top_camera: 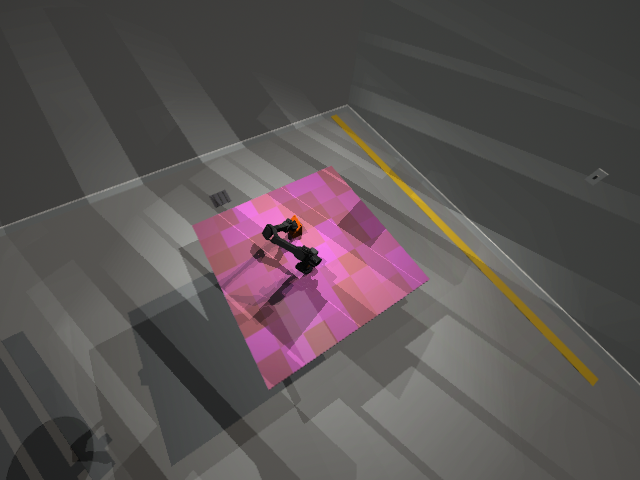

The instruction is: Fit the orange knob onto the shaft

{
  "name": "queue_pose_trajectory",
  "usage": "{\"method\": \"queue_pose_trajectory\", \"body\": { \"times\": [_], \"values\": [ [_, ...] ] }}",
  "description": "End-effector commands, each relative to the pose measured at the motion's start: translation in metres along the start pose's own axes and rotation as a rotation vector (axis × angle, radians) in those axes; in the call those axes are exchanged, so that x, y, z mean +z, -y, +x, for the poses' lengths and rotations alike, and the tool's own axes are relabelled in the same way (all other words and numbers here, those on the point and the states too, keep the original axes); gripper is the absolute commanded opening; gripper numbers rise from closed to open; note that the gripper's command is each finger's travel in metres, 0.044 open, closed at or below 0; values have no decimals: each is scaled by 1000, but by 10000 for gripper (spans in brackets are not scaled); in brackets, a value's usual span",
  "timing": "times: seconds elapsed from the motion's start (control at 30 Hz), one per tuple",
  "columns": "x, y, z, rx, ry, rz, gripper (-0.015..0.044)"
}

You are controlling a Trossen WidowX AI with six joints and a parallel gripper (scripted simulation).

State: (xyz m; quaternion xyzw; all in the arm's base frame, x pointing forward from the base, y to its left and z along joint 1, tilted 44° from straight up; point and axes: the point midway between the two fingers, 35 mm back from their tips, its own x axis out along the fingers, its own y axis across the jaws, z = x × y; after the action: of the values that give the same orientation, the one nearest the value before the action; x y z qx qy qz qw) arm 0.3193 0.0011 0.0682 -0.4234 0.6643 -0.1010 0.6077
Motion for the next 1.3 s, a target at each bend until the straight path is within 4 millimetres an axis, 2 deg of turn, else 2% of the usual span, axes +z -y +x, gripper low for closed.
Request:
{"method": "queue_pose_trajectory", "body": {
  "times": [0.0,0.47,0.7,1.27],
  "values": [
    [1,0,0,-2,1,-3,0],
    [1,0,-4,-1,1,-12,0],
    [1,0,-2,-2,1,-210,0],
    [1,0,0,-2,1,-213,0]
  ]
}}
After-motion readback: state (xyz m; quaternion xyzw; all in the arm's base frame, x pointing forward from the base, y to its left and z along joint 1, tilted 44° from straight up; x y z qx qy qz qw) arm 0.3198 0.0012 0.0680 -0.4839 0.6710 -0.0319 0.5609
